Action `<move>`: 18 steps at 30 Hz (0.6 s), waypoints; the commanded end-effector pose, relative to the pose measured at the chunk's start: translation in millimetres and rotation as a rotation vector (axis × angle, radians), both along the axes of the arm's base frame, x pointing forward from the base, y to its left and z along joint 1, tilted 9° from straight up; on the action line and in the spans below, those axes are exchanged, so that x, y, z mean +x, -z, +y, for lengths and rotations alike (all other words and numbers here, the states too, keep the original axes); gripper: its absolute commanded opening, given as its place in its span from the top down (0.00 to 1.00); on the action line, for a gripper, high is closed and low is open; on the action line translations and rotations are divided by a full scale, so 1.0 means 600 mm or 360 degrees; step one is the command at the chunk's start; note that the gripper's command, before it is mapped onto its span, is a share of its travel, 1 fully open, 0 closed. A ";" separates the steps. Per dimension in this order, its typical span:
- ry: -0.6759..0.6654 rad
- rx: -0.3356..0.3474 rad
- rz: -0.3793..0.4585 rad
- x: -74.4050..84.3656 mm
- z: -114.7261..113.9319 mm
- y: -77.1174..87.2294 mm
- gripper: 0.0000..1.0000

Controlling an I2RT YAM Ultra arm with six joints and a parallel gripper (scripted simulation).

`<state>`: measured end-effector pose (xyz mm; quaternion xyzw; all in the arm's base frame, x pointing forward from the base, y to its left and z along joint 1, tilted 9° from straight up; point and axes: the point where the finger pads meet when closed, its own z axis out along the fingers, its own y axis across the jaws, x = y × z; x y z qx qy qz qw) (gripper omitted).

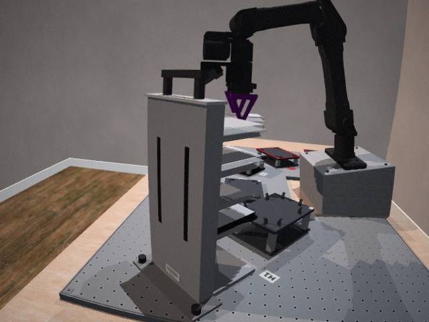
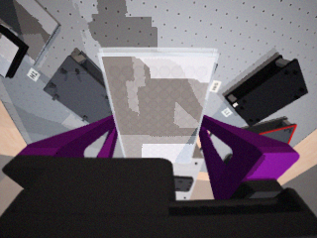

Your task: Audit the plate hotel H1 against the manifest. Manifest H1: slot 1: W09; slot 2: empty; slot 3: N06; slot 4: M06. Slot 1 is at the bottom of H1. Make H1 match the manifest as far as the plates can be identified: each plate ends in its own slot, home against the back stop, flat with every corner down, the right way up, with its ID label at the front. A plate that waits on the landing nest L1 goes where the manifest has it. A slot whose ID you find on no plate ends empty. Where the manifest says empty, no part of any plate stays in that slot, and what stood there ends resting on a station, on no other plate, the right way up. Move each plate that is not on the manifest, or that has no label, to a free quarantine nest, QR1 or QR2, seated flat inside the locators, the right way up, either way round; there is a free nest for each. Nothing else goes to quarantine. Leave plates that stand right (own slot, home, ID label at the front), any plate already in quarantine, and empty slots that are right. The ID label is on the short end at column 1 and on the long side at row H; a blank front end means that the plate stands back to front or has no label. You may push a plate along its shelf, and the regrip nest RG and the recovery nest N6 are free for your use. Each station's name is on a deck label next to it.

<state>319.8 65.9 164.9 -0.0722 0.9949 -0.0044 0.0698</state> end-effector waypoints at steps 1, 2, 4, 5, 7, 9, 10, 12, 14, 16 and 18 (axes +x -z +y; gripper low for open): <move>0.0046 0.0025 -0.0048 0.000 -0.004 -0.016 0.14; 0.0072 0.0029 -0.0048 0.001 -0.009 -0.016 0.14; 0.0124 0.0037 -0.0048 0.003 -0.020 -0.016 0.14; 0.0150 0.0040 -0.0048 0.003 -0.026 -0.016 0.14; 0.0203 0.0048 -0.0048 0.005 -0.037 -0.016 0.14; 0.0255 0.0056 -0.0047 0.006 -0.048 -0.016 0.14; 0.0281 0.0060 -0.0047 0.007 -0.053 -0.016 0.14; 0.0334 0.0068 -0.0047 0.009 -0.065 -0.017 0.14; 0.0386 0.0076 -0.0047 0.010 -0.076 -0.017 0.14; 0.0413 0.0079 -0.0046 0.011 -0.081 -0.017 0.14; 0.0439 0.0083 -0.0046 0.012 -0.087 -0.017 0.14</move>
